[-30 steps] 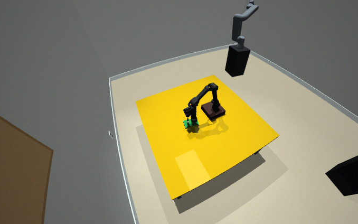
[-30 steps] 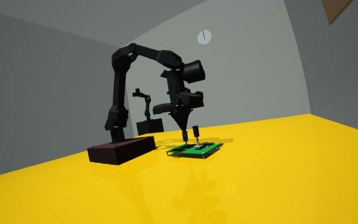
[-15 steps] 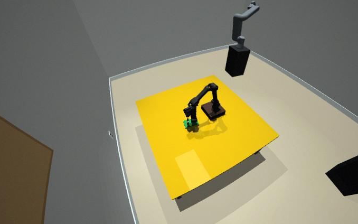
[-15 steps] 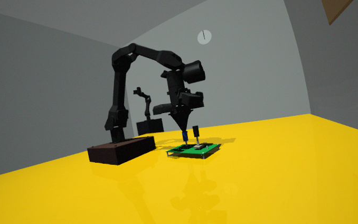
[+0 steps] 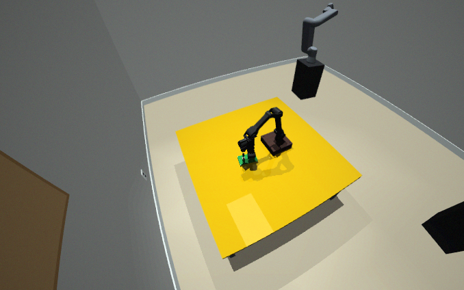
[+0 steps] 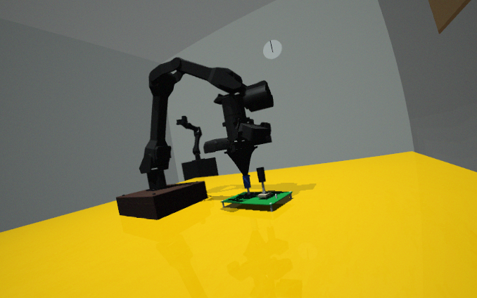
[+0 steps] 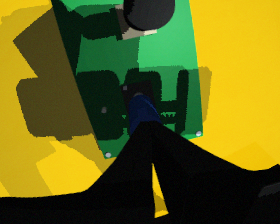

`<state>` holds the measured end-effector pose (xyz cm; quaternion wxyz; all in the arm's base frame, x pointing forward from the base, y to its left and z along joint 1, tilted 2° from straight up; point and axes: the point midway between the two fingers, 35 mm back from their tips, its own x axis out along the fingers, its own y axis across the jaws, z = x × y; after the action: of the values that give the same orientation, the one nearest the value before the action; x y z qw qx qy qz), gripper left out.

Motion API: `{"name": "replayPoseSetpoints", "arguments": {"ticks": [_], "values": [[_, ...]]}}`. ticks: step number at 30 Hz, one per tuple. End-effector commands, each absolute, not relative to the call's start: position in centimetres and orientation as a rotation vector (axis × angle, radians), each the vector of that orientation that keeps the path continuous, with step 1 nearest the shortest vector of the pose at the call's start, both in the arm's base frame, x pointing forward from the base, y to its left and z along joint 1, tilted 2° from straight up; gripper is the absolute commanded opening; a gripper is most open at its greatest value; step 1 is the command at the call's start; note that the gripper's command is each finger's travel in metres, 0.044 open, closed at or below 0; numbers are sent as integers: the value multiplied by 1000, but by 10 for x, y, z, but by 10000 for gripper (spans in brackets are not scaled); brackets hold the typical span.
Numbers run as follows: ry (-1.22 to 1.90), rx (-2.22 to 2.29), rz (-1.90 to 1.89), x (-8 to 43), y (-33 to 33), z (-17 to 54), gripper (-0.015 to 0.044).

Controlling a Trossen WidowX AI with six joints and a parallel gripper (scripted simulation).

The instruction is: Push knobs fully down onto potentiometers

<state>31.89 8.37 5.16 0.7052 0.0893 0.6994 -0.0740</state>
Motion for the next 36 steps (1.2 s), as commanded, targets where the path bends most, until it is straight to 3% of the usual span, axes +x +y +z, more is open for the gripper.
{"name": "replayPoseSetpoints", "arguments": {"ticks": [1,36], "values": [[1557,205,-164,319,85,49,0],[1557,205,-164,319,85,41,0]]}}
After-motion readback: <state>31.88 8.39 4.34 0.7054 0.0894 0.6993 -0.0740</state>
